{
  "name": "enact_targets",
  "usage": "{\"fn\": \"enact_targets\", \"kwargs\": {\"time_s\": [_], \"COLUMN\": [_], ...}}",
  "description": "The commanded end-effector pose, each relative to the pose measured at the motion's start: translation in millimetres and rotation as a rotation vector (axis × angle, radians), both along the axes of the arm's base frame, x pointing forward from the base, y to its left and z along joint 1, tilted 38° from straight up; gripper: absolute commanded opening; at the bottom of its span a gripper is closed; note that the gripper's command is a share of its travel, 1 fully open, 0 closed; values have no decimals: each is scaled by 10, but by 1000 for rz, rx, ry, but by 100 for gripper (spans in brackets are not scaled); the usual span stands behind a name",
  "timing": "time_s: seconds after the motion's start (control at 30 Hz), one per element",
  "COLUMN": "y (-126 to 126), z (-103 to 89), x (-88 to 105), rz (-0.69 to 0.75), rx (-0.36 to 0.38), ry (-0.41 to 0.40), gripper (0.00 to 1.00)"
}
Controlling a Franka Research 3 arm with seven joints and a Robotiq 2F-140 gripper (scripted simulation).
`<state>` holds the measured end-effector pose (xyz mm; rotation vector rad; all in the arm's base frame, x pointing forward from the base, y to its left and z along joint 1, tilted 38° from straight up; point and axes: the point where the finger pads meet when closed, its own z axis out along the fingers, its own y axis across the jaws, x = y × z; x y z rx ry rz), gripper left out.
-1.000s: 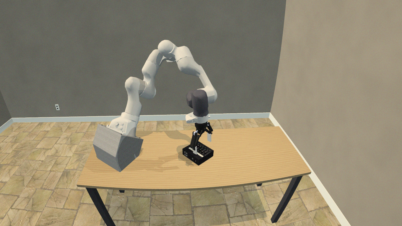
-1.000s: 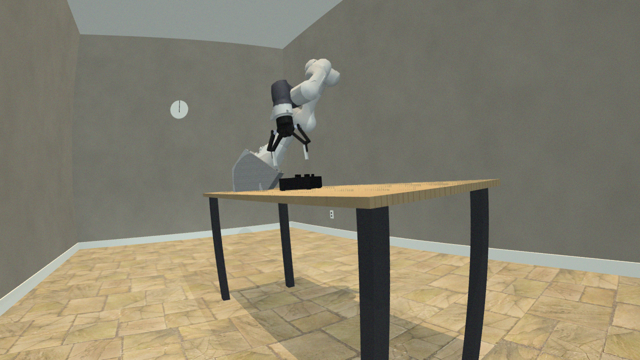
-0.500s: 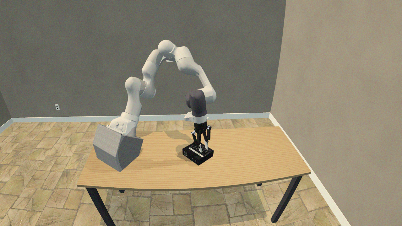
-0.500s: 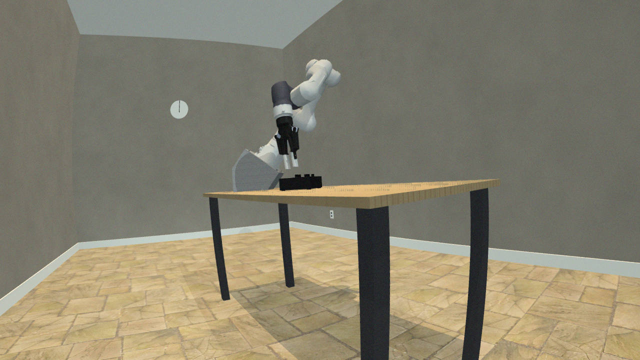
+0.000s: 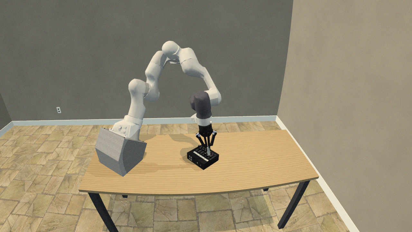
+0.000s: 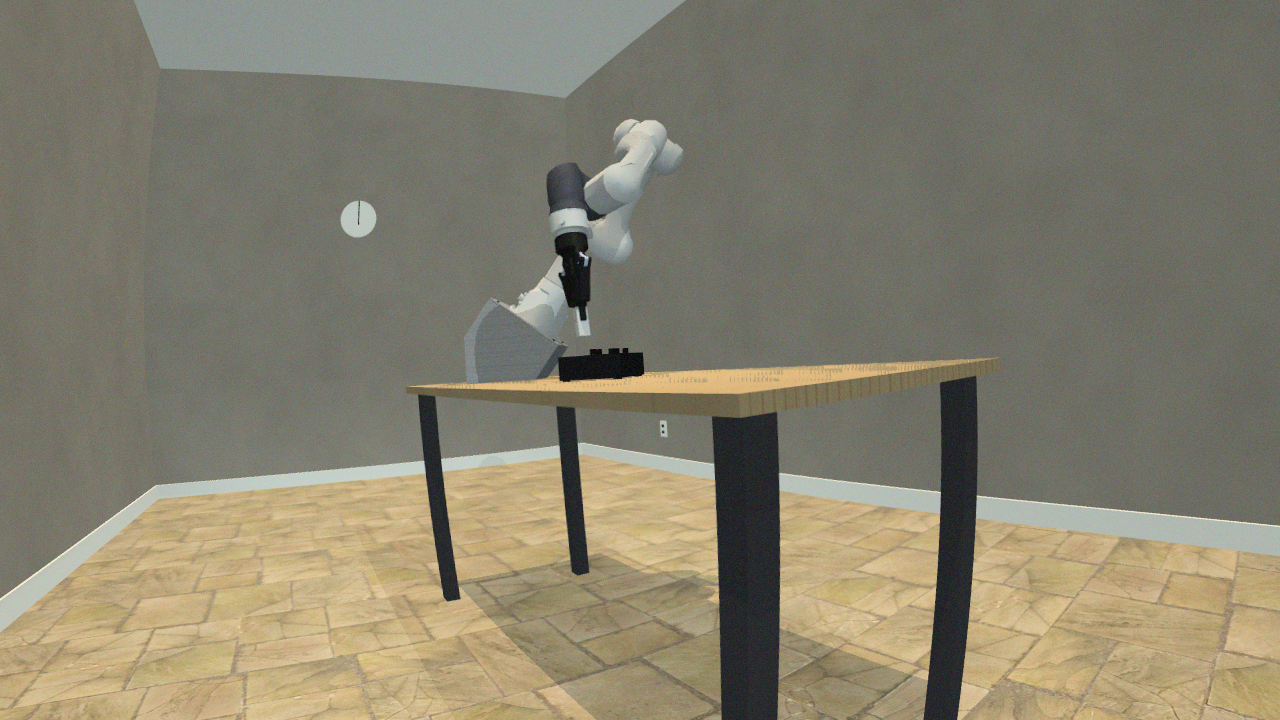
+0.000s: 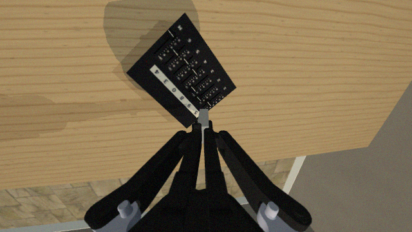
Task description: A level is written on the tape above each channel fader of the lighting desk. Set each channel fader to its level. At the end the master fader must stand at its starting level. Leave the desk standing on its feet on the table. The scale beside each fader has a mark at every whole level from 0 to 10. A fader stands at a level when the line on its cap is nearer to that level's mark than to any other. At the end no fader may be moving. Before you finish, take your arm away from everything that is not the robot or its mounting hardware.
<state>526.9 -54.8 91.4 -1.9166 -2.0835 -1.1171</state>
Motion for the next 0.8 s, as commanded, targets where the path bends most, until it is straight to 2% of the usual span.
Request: {"fn": "enact_targets", "kwargs": {"time_s": [0.0, 0.47, 0.53, 0.57, 0.77], "y": [-24, -20, -20, -19, -7], "z": [-8, -13, -13, -15, -30], "x": [-3, -1, -1, 0, 6], "rz": [-188, -420, -420, -461, -546], "rx": [79, 179, 179, 196, 230], "ry": [191, 409, 409, 451, 545], "gripper": [0, 0, 0, 0, 0]}}
